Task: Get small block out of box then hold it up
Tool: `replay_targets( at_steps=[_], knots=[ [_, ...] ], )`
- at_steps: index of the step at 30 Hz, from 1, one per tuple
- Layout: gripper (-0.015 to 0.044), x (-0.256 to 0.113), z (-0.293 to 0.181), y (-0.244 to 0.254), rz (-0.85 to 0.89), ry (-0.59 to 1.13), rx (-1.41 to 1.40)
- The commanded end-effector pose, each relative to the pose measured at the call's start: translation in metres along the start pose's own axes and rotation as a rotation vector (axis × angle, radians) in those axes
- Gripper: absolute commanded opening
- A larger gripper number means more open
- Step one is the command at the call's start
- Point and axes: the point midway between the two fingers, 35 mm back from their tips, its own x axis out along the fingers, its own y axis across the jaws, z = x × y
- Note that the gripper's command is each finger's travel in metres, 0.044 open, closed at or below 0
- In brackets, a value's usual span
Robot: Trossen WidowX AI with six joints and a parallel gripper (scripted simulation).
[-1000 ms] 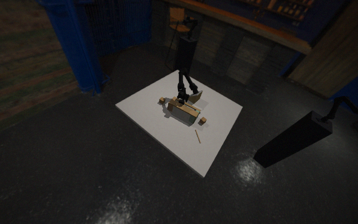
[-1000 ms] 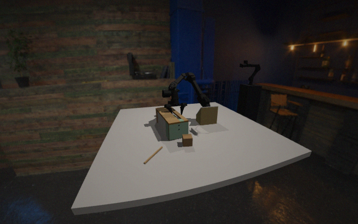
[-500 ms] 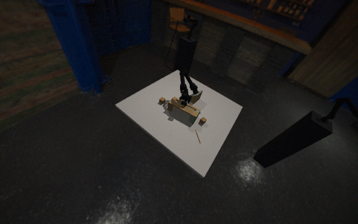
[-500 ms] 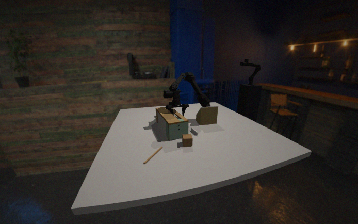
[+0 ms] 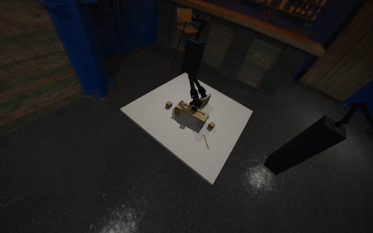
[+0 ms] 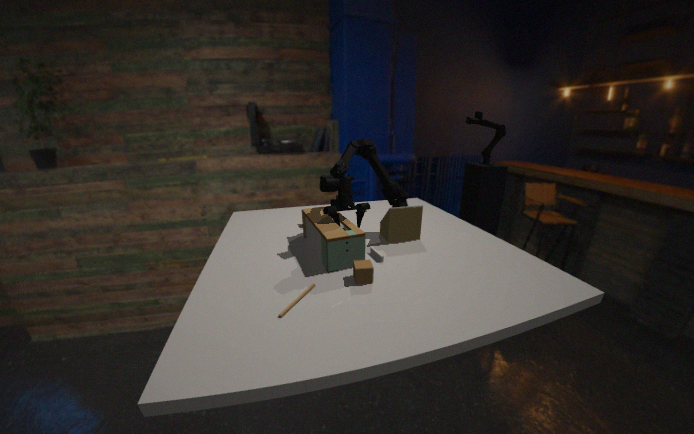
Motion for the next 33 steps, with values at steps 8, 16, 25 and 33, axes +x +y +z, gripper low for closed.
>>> replay_targets(
  at_steps=[8, 16, 25, 33],
  knots=[
    [0.04, 0.013, -0.028, -0.003, -0.014, 0.003, 0.0],
    [0.04, 0.02, -0.047, -0.003, -0.013, 0.004, 0.0],
    [0.04, 0.027, -0.068, -0.004, -0.013, 0.006, 0.0],
    [0.04, 0.028, -0.078, -0.004, -0.012, 0.007, 0.0]
  ],
)
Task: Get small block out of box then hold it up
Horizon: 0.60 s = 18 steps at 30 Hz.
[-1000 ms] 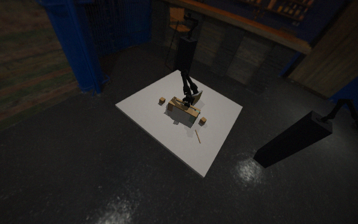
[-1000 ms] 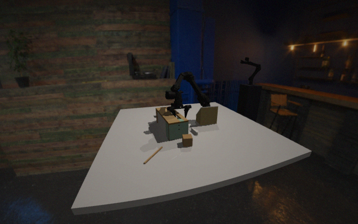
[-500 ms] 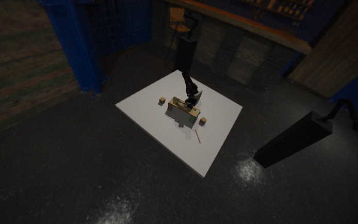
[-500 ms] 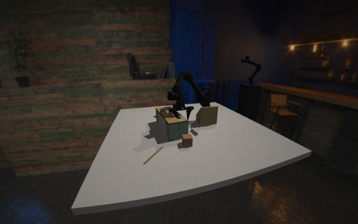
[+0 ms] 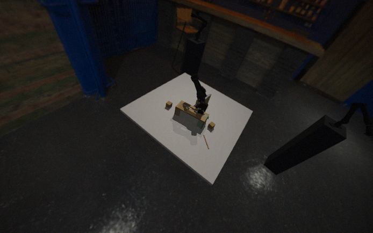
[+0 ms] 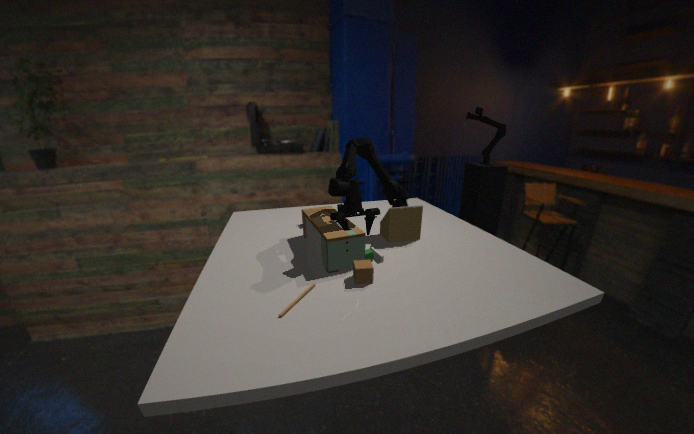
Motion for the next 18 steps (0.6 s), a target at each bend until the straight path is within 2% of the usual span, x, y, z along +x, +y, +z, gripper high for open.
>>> replay_targets(
  at_steps=[1, 7, 15, 18],
  knots=[
    [0.04, -0.005, -0.007, 0.002, -0.002, 0.004, 0.006],
    [0.04, -0.057, -0.02, 0.001, -0.001, 0.003, -0.001],
    [0.04, -0.054, -0.02, 0.001, 0.003, -0.002, -0.008],
    [0.0321, -0.053, -0.031, -0.005, 0.002, 0.03, -0.166]
  ],
)
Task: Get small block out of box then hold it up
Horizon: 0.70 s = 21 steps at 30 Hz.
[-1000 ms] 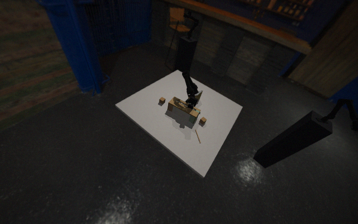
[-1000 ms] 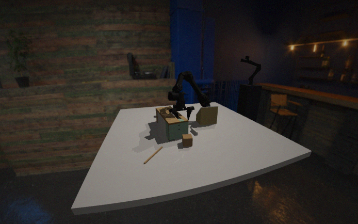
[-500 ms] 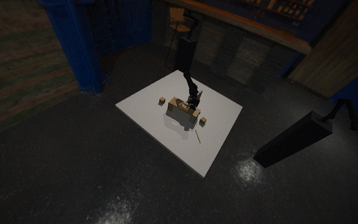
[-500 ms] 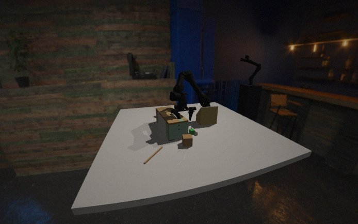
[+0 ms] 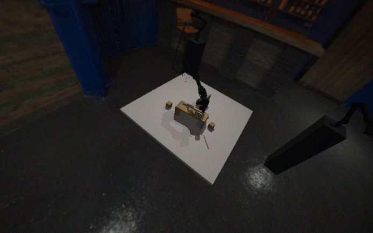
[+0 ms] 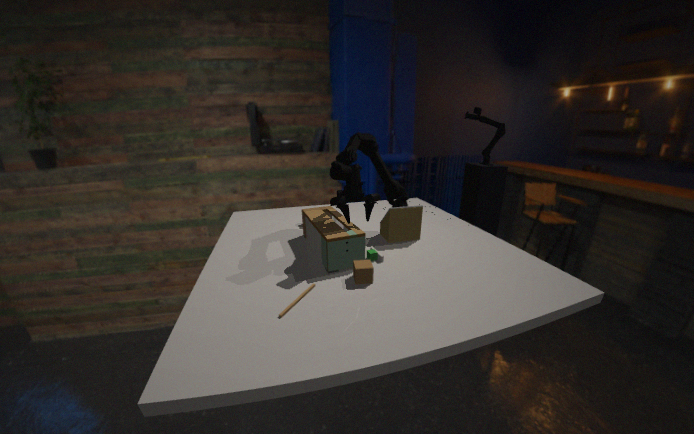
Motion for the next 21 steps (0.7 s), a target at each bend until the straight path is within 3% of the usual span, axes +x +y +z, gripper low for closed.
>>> replay_targets(
  at_steps=[1, 14, 21],
  knots=[
    [0.0295, 0.001, -0.01, -0.006, 0.004, 0.011, -0.231],
    [0.0285, 0.003, -0.023, -0.018, -0.025, -0.168, -1.623],
    [0.0285, 0.003, -0.028, -0.022, -0.076, -0.232, -2.002]
  ],
)
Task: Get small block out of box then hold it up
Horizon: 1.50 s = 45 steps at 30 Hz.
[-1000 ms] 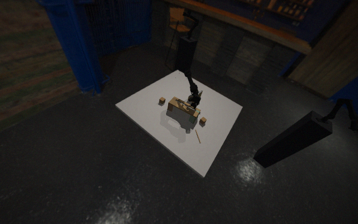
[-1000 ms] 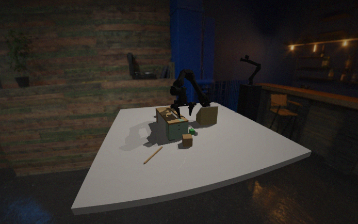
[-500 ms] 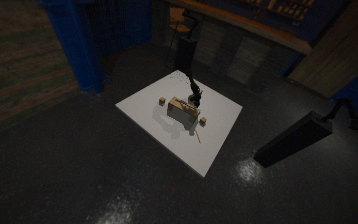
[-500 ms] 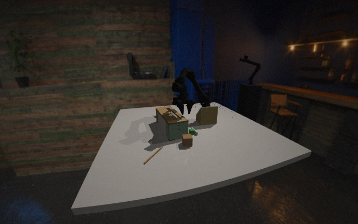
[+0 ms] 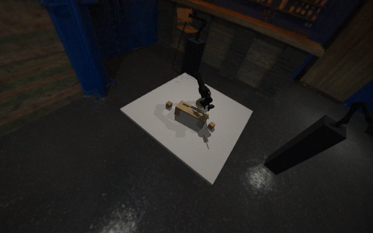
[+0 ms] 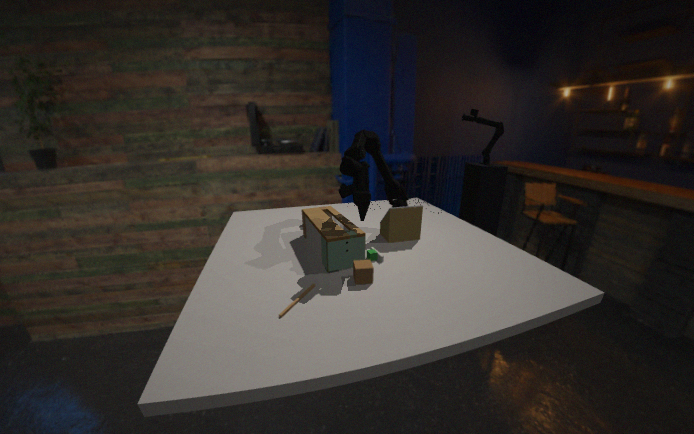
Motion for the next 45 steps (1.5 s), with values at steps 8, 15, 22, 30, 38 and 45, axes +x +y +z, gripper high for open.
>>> replay_targets(
  at_steps=[8, 15, 22, 30, 38, 45],
  knots=[
    [0.0285, 0.006, -0.02, 0.002, -0.17, -0.068, -1.317],
    [0.0285, 0.006, -0.024, 0.003, -0.232, -0.059, -1.689],
    [0.0285, 0.005, -0.028, 0.005, -0.309, -0.035, -2.061],
    [0.0285, 0.004, -0.033, 0.007, -0.407, 0.022, -2.481],
    [0.0285, 0.002, -0.037, 0.009, -0.515, 0.118, -2.893],
    [0.0285, 0.001, -0.04, 0.01, -0.606, 0.243, -3.241]
  ],
)
